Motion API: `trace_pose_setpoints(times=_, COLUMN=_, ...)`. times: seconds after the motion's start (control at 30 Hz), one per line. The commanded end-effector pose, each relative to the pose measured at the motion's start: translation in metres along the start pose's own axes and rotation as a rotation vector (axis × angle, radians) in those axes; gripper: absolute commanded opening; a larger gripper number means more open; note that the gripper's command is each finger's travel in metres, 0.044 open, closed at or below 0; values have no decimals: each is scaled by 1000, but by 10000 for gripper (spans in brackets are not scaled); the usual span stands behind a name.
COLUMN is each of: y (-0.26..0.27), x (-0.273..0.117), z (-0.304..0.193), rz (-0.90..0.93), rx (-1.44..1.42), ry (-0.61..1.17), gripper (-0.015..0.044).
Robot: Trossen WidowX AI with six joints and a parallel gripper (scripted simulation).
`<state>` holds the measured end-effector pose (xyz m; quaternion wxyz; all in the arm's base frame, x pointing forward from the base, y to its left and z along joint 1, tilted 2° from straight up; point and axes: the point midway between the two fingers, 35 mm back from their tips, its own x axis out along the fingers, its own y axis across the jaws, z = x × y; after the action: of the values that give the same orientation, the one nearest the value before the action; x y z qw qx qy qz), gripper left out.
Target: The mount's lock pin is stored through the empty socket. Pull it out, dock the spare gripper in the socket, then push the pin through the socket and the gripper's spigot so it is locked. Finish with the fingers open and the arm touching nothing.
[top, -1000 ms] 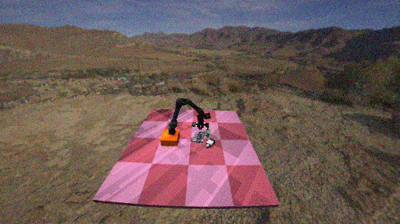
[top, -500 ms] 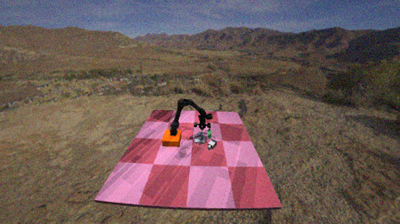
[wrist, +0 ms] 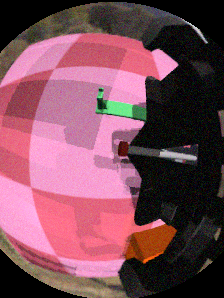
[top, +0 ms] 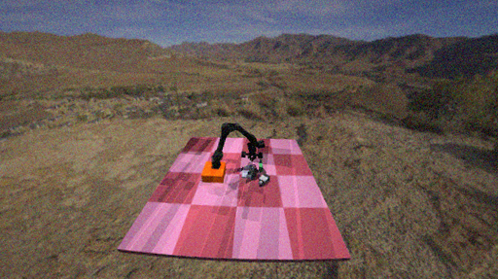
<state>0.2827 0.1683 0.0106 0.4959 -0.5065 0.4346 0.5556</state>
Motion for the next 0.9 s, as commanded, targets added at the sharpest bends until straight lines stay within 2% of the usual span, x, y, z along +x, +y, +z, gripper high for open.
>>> trace_pose_setpoints(times=0.0, y=-2, x=-1, z=4, rz=-2, rx=2, ry=-3, gripper=0)
trace_pose_setpoints(times=0.87, y=-2, x=1, z=21, rz=11, rx=3, ry=1, gripper=0)
